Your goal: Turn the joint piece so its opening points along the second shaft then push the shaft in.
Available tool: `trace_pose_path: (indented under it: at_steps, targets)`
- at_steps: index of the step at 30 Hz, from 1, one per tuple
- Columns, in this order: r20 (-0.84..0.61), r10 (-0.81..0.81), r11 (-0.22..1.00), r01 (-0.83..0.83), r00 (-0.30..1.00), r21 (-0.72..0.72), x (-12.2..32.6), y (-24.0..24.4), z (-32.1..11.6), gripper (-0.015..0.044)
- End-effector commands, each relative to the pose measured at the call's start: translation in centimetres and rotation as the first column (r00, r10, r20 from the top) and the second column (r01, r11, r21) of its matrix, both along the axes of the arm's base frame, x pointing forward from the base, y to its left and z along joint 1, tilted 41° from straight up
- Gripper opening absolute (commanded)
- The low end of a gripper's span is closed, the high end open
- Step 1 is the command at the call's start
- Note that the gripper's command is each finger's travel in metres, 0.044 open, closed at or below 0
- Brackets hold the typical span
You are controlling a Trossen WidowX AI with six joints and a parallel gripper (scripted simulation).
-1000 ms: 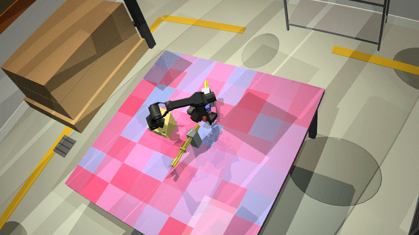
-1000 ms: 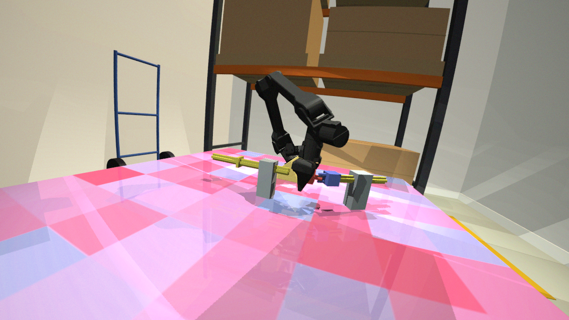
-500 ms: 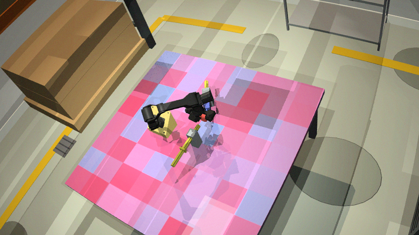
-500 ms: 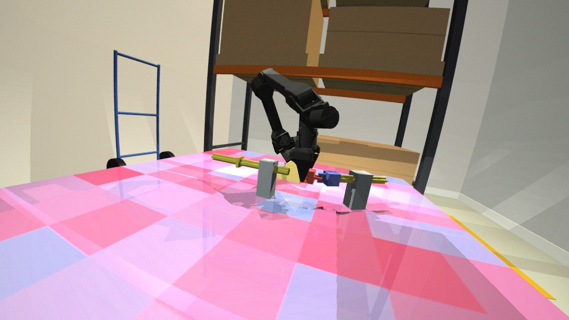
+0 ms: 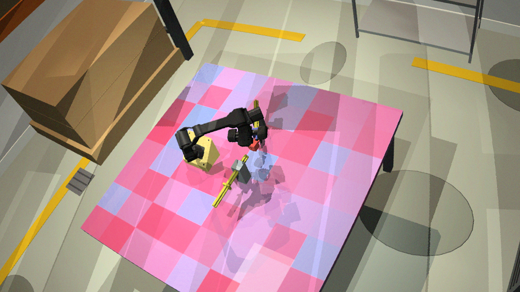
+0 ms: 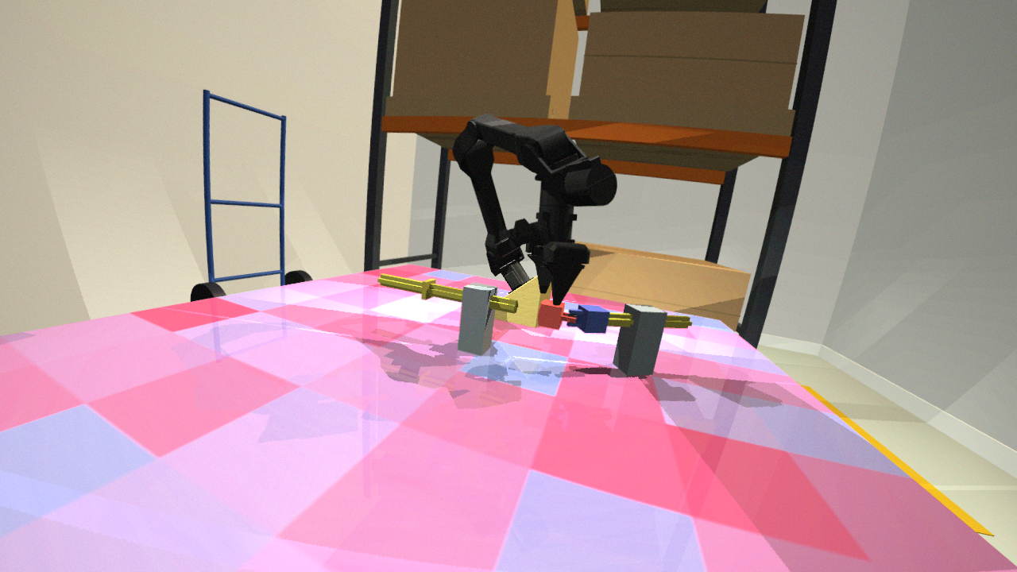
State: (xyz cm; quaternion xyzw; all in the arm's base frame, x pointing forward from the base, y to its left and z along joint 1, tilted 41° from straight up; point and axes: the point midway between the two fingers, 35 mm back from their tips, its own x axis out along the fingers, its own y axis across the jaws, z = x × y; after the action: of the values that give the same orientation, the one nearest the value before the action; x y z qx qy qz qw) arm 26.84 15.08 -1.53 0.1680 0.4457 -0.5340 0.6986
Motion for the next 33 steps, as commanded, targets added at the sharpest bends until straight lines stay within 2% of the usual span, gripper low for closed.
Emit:
trace_pose_path:
  at_steps: [1, 12, 24, 27, 33]
  targets:
    - [-0.078, 0.11, 0.994, -0.111, 0.991, 0.001, 0.1, 1.1, 0.9, 0.044]
    - [-0.301, 0.391, 0.915, -0.402, 0.87, 0.029, 0.0, 3.5, 3.7, 0.044]
    - [-0.508, 0.619, 0.743, -0.656, 0.598, 0.132, -0.6, 5.8, 6.8, 0.044]
    - [-0.53, 0.64, 0.717, -0.681, 0.556, 0.15, -0.8, 6.1, 7.2, 0.044]
    - [-0.526, 0.632, 0.724, -0.675, 0.569, 0.14, -0.8, 5.9, 7.2, 0.044]
